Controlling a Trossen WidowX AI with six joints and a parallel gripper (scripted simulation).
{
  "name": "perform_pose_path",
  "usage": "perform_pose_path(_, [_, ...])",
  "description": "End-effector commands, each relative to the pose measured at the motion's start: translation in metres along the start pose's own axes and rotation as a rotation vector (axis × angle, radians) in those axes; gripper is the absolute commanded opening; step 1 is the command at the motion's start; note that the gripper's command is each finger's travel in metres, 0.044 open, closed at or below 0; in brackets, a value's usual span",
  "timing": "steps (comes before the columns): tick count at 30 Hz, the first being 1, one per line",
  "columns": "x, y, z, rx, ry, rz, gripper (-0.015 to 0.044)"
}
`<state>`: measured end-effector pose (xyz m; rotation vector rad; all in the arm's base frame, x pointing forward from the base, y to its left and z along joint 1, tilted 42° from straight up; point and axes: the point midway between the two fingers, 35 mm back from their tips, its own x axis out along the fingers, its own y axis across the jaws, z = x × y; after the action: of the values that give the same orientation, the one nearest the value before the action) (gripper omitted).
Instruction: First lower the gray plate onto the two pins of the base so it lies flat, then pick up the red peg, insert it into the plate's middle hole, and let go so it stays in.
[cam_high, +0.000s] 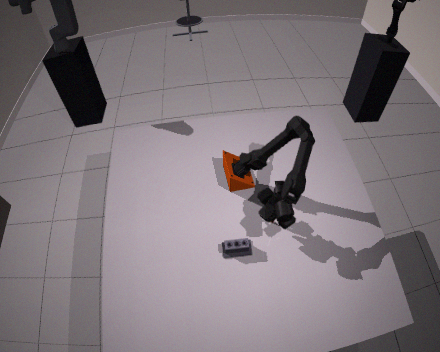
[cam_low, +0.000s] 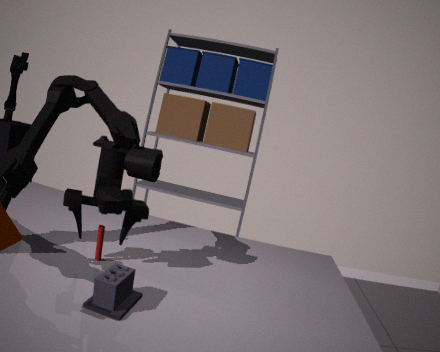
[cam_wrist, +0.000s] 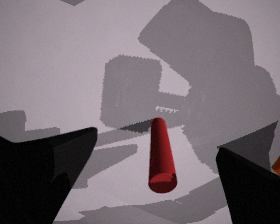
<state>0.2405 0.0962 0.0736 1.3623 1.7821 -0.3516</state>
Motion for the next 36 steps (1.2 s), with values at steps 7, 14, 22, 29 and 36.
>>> perform_pose_path(7, [0.004, -0.001, -0.001, 0.003, 0.007, -0.001, 0.0256])
perform_pose_path(14, [0.004, -0.001, -0.001, 0.003, 0.007, -0.001, 0.0072])
perform_pose_path(22, [0.004, -0.001, -0.001, 0.003, 0.007, -0.001, 0.0])
perform_pose_path(29, [-0.006, 0.001, 0.0, 0.003, 0.004, -0.002, 0.0])
perform_pose_path(36, [-0.028, 0.004, 0.002, 0.004, -0.001, -0.003, 0.0])
